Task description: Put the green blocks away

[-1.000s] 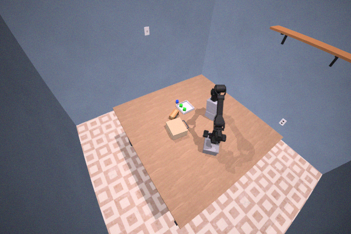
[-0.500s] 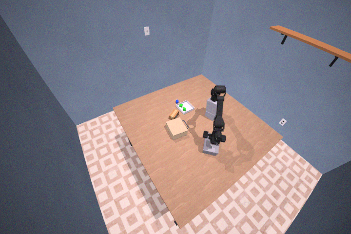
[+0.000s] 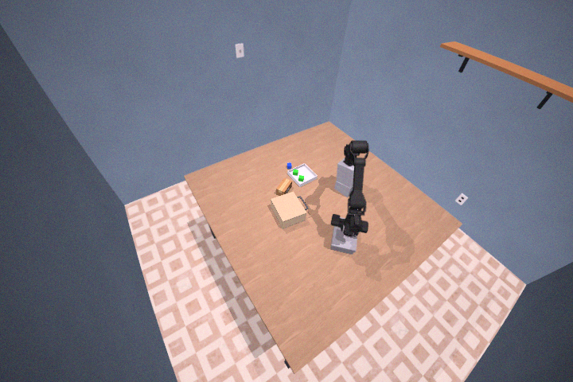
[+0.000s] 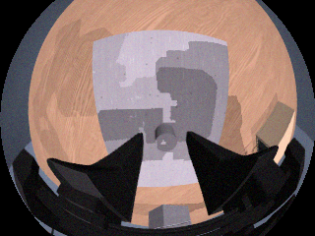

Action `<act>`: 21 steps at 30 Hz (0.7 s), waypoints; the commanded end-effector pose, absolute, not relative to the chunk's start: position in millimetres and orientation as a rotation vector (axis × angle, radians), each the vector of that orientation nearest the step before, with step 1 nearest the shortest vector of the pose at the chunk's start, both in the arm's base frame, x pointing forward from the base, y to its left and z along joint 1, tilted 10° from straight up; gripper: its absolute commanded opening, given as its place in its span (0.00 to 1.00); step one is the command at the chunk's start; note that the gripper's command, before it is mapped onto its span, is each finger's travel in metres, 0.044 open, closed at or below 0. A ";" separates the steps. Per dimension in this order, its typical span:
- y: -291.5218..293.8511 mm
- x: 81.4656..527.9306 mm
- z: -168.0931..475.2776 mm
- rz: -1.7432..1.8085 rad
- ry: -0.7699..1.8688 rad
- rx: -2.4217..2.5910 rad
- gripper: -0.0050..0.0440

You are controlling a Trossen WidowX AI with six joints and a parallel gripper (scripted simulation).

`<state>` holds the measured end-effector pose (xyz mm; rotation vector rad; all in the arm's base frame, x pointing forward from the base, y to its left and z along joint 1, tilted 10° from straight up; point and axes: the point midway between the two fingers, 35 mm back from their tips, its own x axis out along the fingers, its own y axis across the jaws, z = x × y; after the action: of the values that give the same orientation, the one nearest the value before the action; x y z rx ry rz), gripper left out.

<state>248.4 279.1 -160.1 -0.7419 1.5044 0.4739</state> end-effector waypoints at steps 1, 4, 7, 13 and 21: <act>278.7 248.6 -161.1 0.475 1.503 -0.747 1.00; 279.7 248.3 -154.5 0.475 1.503 -0.747 1.00; 280.8 248.0 -147.9 0.475 1.503 -0.747 1.00; 287.4 246.3 -108.5 0.475 1.503 -0.747 1.00; 291.4 245.3 -84.7 0.475 1.503 -0.747 1.00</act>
<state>245.5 291.0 -91.1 -0.7495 1.5002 0.4789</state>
